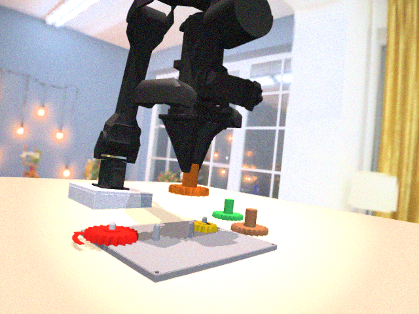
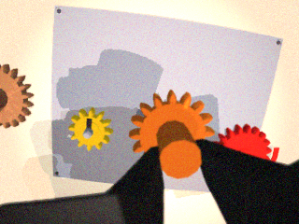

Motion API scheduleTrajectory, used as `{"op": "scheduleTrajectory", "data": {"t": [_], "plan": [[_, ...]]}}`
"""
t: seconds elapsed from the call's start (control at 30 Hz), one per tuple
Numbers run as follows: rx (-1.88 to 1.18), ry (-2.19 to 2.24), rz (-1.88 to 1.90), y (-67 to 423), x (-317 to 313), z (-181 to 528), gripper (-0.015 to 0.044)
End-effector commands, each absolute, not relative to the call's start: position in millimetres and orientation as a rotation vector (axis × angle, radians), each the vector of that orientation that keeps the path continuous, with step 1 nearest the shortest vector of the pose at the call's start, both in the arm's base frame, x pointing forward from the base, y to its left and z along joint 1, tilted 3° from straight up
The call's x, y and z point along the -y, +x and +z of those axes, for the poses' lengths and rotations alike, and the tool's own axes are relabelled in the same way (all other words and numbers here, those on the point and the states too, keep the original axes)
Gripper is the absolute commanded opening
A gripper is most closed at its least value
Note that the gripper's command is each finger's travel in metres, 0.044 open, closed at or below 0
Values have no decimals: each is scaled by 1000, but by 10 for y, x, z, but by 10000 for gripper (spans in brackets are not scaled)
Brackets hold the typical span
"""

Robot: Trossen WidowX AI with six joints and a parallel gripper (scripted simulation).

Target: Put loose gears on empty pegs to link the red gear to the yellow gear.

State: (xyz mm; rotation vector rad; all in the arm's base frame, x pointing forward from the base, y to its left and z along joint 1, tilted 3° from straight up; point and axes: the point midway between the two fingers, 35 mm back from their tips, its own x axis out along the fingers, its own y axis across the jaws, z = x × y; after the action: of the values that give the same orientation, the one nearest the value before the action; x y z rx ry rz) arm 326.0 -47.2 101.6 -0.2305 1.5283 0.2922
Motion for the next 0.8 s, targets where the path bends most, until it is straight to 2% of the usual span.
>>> {"op": "scheduleTrajectory", "data": {"t": [0.0, 0.77], "plan": [[-1530, -236, 293, 3224, 587, 967, 0], [-1532, -238, 293, 3129, 833, 895, 0]]}}
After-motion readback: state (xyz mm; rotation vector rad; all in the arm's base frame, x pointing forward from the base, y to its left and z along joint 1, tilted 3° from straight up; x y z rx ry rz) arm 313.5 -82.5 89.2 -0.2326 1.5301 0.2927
